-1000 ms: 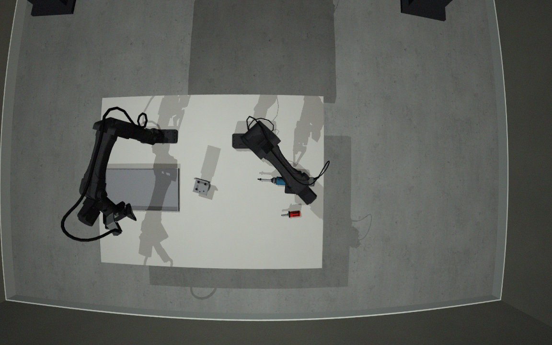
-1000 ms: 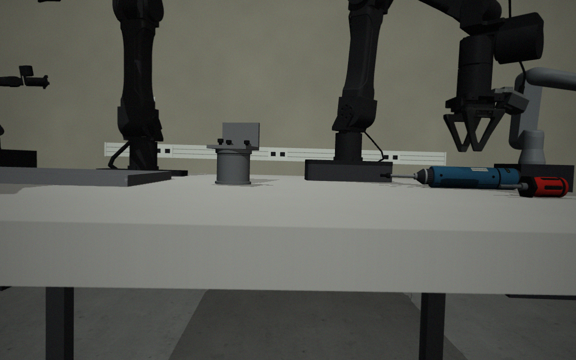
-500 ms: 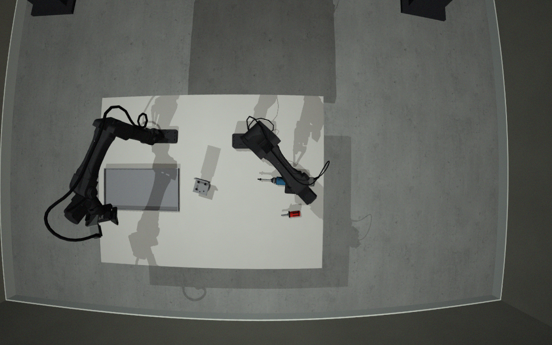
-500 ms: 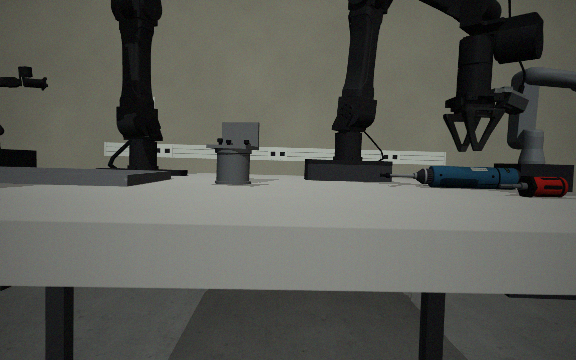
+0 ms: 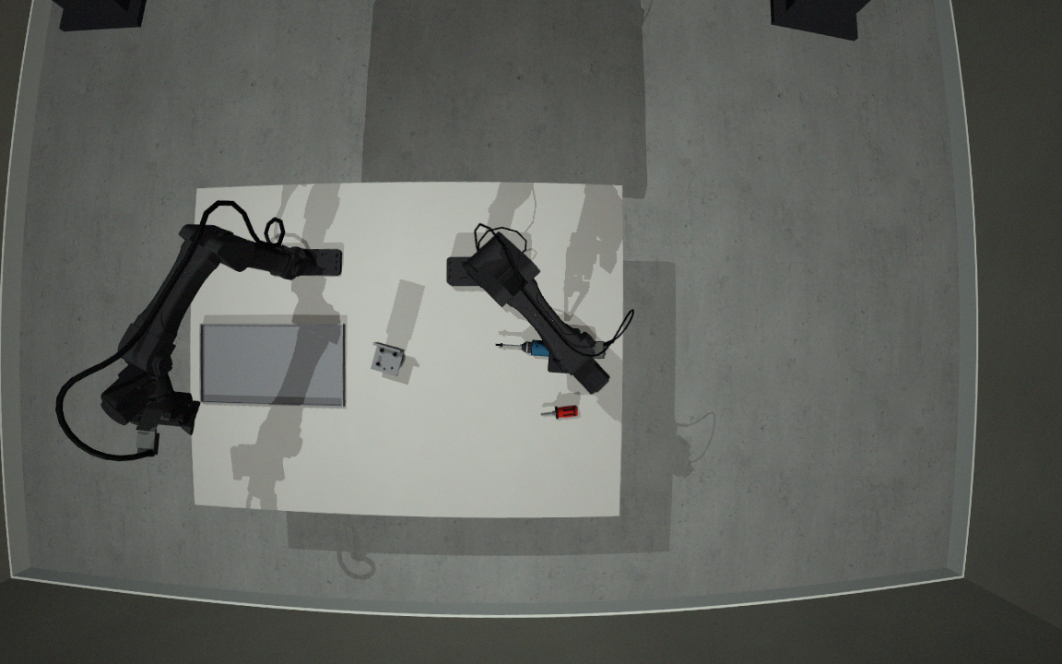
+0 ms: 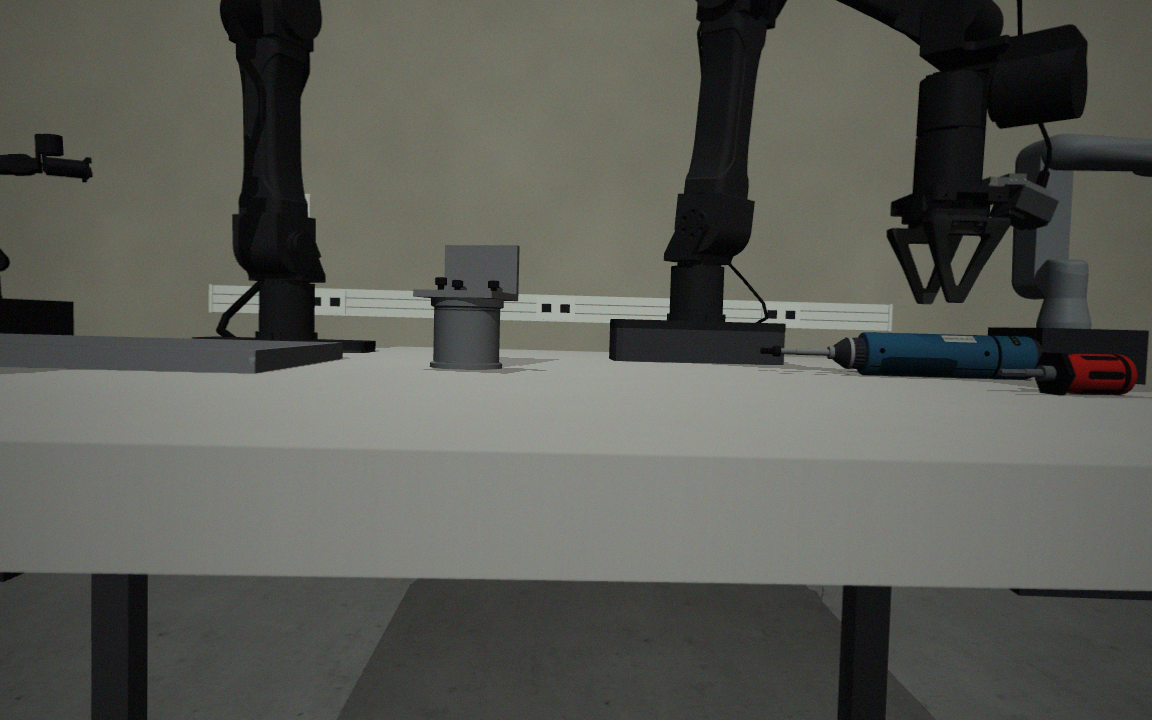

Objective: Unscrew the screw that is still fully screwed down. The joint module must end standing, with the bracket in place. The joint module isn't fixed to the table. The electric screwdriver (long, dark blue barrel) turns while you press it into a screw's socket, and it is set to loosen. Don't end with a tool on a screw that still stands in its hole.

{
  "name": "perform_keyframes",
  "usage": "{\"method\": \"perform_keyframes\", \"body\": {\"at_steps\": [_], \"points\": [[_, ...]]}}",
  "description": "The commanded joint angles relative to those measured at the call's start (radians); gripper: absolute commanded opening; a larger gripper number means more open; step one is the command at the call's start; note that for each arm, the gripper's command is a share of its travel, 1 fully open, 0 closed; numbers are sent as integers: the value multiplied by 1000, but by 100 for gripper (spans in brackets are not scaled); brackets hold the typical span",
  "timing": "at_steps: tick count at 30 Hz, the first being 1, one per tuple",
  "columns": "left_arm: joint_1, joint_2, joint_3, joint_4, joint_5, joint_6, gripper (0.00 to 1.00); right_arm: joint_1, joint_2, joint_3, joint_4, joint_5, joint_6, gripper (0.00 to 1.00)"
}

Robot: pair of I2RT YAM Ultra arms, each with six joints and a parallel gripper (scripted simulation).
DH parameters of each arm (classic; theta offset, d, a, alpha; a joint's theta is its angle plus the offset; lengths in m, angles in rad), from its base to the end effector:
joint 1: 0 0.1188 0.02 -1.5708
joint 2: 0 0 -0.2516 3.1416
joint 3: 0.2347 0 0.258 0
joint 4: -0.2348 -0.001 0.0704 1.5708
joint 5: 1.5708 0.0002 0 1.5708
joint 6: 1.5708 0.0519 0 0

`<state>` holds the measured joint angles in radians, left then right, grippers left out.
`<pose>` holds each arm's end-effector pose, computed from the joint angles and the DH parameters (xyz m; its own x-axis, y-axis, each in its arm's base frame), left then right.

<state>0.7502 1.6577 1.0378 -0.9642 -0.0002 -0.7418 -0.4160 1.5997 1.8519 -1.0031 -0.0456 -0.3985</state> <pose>0.2035 0.1910 0.1502 -0.0787 -0.9969 0.0097 -0.9969 0.0788 0.0092 0.3165 -0.1361 0.4074 -0.7201 -0.1056 -0.6858 0.1018 0.9616 -0.2550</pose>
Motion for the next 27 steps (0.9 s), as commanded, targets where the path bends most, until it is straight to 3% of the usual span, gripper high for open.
{"method": "perform_keyframes", "body": {"at_steps": [1, 27], "points": [[14, -27, 35, -10, 0, 2, 65, -27, 11, 74, -2, 98, 82, 86], [14, -27, 35, -10, 0, 2, 65, -9, 3, 103, -3, 103, 83, 86]]}}
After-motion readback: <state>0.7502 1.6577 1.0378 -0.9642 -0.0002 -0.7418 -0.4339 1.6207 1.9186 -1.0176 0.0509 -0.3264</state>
